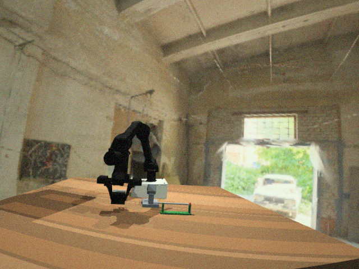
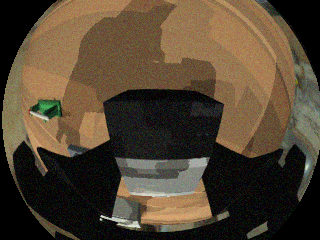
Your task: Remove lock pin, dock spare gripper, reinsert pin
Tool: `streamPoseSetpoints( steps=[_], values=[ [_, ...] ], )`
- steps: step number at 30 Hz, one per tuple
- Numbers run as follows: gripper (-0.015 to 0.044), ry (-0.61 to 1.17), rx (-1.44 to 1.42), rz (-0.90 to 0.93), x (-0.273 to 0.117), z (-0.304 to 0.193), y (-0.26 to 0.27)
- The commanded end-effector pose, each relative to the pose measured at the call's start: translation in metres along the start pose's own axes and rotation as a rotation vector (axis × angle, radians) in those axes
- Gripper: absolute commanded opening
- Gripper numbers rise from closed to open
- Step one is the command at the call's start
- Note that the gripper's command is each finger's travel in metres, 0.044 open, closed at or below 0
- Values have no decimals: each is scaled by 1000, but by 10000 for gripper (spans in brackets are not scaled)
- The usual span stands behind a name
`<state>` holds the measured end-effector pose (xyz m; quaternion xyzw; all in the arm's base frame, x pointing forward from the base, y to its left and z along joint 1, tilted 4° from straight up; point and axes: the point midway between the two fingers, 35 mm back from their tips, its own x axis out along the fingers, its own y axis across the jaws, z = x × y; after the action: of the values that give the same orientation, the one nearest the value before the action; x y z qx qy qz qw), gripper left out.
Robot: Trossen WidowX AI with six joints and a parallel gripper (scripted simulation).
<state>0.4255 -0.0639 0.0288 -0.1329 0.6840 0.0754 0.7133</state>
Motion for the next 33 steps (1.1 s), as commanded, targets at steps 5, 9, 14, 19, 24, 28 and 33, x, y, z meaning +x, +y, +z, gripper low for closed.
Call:
streamPoseSetpoints(
  steps=[5,9,14,19,24,28,33],
  values=[
    [0,-10,-191,-6,-4,0,0],
    [0,-9,-290,-7,-4,-1,0],
    [0,-9,-414,-7,-4,-2,1],
    [0,-9,-538,-8,-4,-3,1],
    [0,-8,-662,-9,-5,-4,2],
    [0,-8,-762,-9,-5,-5,2],
    [0,-8,-886,-10,-5,-6,3]
  ],
)
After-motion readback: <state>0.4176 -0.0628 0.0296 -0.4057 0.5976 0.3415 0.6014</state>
